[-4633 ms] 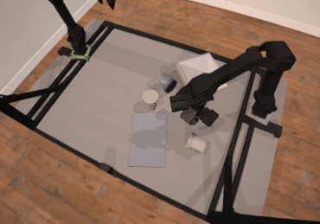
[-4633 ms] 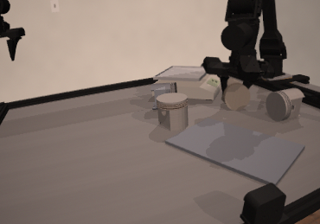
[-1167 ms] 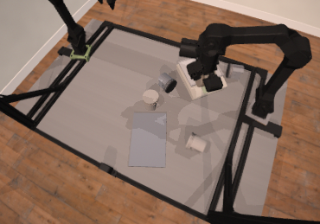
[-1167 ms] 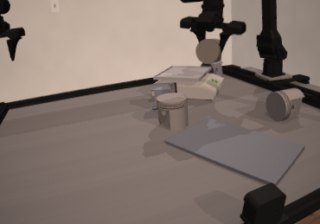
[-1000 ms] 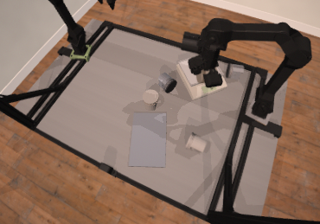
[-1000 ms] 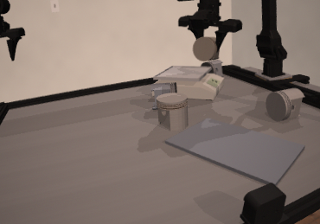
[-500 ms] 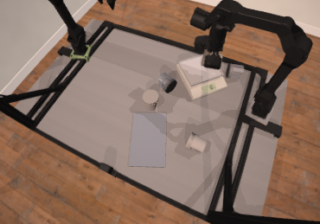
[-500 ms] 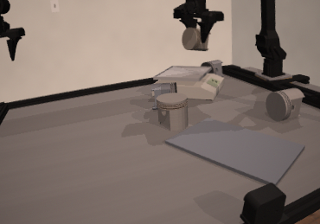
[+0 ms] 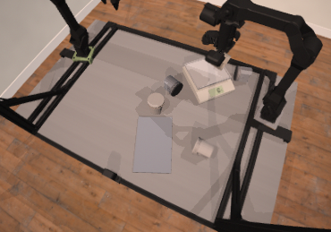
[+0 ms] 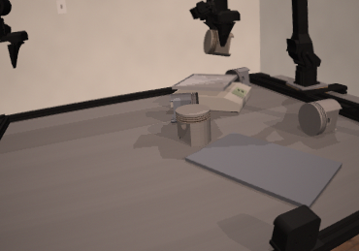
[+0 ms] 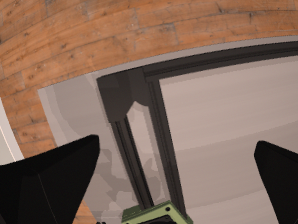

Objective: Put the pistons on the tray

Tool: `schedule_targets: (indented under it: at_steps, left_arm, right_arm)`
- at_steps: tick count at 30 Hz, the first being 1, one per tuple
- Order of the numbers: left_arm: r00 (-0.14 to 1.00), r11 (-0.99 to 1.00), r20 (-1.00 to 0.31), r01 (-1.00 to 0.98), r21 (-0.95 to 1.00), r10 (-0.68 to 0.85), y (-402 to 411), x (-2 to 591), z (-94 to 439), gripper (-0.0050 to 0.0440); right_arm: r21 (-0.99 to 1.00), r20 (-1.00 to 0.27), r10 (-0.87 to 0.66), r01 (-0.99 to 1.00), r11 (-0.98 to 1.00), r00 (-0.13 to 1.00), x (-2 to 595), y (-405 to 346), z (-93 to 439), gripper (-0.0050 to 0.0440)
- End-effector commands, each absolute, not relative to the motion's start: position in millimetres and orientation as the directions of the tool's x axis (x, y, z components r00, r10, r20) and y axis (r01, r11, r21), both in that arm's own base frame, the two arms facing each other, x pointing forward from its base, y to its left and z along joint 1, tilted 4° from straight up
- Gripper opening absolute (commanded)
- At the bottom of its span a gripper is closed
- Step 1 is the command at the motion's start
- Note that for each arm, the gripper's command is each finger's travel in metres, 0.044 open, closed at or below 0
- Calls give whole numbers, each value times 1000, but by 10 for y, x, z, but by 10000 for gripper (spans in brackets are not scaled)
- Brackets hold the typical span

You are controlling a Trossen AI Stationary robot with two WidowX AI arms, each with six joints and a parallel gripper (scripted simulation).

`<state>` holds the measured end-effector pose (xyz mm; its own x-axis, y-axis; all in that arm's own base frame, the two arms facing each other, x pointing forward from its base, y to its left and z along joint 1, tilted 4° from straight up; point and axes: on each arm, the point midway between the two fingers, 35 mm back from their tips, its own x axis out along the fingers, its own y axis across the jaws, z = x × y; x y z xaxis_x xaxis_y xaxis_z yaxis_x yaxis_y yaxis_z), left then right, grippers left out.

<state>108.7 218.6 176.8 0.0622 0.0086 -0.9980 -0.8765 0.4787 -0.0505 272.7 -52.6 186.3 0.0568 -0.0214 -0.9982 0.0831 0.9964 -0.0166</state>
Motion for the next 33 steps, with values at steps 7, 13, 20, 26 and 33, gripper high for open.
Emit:
schedule_targets:
  at_steps: [7,13,20,26,33]
  left_arm:
    - [64,480,-998,-875,-53,6,2182,1090,1767,440]
    - [64,480,-998,-875,-53,6,2182,1090,1767,440]
    - [64,480,-998,-875,-53,6,2182,1090,1767,440]
    - [64,480,-998,-875,-53,6,2182,1090,1767,440]
    - [64,480,-998,-875,-53,6,2182,1090,1767,440]
  right_arm:
    - [15,-997,-2,239,971,72,3009,-751,1905,158]
    - [39,-997,16,337,941,71,3008,-752,1901,158]
    - [69,-996,39,456,887,74,3008,-752,1901,158]
    - [102,-994,66,587,803,83,3008,-752,1901,158]
    - [132,-991,92,704,698,95,3008,-752,1901,158]
